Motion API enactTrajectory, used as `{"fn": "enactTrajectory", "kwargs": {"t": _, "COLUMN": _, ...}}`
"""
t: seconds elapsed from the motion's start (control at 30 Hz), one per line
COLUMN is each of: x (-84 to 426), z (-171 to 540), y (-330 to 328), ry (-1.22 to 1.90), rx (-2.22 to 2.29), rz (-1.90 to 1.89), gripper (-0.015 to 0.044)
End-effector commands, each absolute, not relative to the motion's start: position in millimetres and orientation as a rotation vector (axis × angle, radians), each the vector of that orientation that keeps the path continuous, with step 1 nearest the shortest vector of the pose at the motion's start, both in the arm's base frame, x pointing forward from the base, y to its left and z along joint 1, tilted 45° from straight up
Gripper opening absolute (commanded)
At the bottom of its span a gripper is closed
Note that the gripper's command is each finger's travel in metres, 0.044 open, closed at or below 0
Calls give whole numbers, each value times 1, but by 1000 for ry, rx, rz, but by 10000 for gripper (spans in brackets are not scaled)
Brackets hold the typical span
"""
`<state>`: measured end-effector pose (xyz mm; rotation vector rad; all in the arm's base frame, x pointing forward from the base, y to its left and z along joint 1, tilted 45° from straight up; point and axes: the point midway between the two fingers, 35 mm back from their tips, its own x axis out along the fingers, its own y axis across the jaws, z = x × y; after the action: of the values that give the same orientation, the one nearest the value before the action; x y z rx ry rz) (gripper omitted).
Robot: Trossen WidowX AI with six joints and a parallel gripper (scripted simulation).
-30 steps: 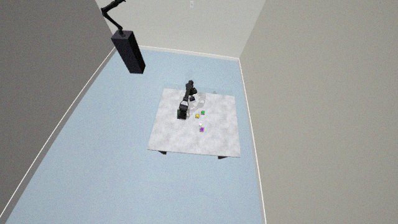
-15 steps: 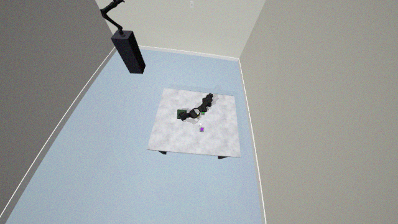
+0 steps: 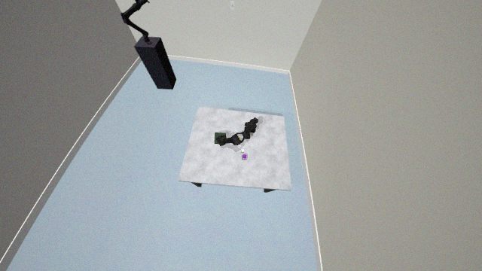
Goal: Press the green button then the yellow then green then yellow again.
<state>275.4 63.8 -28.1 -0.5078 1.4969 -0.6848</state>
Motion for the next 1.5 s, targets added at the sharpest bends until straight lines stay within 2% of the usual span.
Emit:
{"fn": "enactTrajectory", "kwargs": {"t": 0.0, "x": 275, "z": -31, "y": 62, "ry": 1496, "rx": -517, "rz": -681, "gripper": 20}}
{"fn": "enactTrajectory", "kwargs": {"t": 1.47, "x": 273, "z": -55, "y": 38, "ry": 1496, "rx": -518, "rz": -682, "gripper": 20}}
